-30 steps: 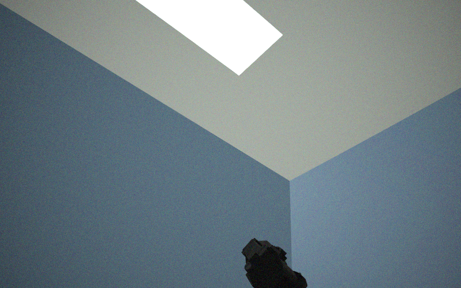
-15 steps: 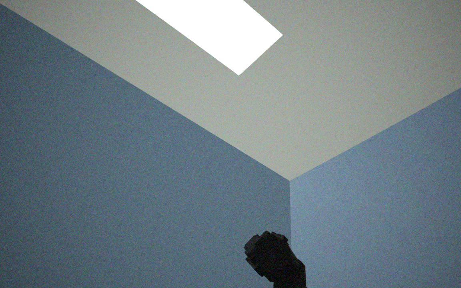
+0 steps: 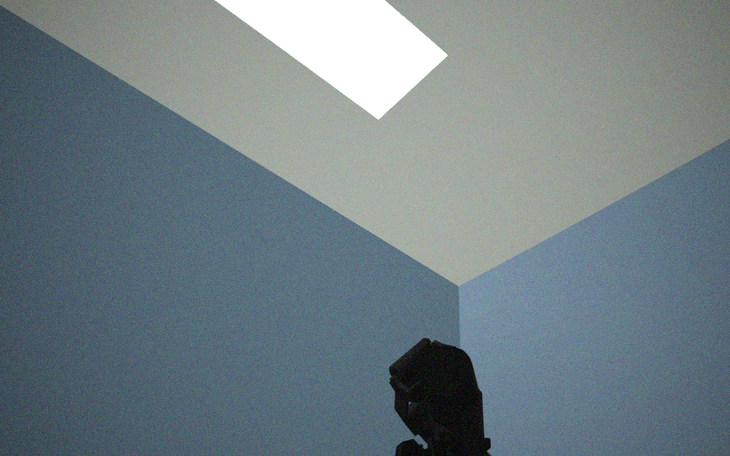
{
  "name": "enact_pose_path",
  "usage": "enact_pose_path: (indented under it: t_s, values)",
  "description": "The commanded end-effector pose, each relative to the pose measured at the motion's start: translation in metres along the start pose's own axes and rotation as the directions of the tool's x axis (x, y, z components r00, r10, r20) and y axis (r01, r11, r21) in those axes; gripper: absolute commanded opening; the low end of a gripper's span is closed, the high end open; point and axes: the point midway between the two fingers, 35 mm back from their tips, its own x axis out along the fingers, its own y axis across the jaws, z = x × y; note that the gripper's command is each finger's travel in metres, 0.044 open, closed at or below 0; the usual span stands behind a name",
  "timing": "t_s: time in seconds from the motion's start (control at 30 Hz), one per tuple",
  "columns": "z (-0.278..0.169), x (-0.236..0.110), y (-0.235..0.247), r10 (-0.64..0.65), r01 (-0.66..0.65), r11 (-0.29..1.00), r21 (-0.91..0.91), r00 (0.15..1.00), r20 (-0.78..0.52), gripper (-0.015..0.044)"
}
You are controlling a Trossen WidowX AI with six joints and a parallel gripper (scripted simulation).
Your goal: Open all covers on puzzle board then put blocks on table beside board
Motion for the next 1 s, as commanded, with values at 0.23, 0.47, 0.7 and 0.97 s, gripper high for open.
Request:
enact_pose_path:
  t_s: [0.23, 0.47, 0.7, 0.97]
  values:
    - [0.003, -0.011, 0.033, 0.009, -0.009, 1.000, 0.002, 1.000, -0.004, 0.0080]
    - [0.002, -0.015, 0.057, 0.013, -0.013, 1.000, 0.002, 1.000, -0.005, 0.0080]
    - [-0.001, -0.019, 0.081, 0.017, -0.017, 1.000, 0.002, 1.000, -0.007, 0.0080]
    - [-0.007, -0.021, 0.110, 0.019, -0.019, 1.000, 0.002, 1.000, -0.008, 0.0080]
